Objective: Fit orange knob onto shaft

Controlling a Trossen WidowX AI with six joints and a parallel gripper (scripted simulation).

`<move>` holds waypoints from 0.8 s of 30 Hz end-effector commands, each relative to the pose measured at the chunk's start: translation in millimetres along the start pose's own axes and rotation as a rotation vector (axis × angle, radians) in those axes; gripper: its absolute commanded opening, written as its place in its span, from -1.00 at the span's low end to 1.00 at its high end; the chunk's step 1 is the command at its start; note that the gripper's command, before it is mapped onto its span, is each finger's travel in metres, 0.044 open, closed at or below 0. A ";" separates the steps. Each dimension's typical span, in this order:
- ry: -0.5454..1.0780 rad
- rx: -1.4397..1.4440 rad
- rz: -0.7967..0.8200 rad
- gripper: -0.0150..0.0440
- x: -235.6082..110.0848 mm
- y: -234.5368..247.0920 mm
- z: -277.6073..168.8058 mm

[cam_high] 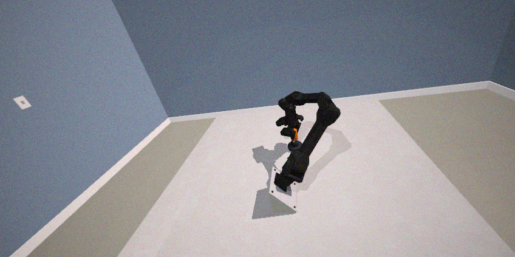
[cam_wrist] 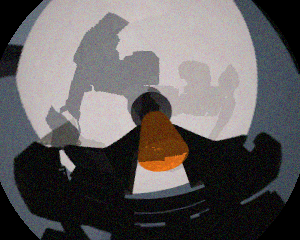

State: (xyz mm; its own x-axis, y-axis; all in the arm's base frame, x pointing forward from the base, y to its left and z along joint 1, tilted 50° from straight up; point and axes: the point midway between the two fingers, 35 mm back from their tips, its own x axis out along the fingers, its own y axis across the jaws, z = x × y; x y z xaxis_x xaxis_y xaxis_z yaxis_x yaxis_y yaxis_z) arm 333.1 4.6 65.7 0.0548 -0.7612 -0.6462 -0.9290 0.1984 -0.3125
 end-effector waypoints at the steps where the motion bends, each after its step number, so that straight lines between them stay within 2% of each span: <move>1: -0.006 -0.020 -0.004 -0.49 -1.9 -1.9 1.3; 24: -0.006 -0.020 -0.004 -0.49 3.5 2.9 2.9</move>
State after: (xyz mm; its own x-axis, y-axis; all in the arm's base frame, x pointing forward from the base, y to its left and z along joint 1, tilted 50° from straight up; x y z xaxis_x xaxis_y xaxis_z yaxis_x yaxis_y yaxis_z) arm 331.4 4.2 61.0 0.0564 -0.7608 -0.6465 -0.9353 0.1864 -0.3009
